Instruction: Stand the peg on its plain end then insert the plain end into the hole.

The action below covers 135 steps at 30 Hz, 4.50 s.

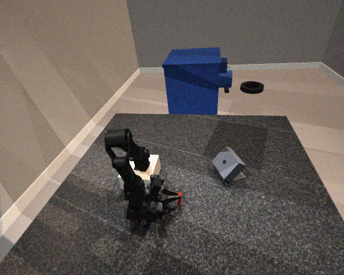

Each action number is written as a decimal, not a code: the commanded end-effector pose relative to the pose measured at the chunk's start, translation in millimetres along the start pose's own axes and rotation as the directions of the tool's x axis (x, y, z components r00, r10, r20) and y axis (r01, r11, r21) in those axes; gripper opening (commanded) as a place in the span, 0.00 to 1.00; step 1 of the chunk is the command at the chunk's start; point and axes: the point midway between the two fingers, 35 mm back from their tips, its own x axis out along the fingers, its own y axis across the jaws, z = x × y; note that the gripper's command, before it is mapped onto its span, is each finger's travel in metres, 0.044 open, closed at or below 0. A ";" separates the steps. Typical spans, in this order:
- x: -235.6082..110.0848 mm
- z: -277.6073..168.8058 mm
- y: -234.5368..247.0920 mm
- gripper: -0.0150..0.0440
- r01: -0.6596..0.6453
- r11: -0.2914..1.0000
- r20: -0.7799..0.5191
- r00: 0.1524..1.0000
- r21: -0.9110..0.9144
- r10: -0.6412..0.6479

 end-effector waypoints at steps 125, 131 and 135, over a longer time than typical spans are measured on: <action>-30.3 155.4 8.4 1.00 0.009 1.000 0.042 0.999 -0.012 -0.008; -20.4 144.0 21.0 1.00 -0.119 0.992 -0.070 0.990 0.047 0.122; -15.0 135.0 29.5 1.00 -0.196 0.976 -0.160 0.965 0.096 0.210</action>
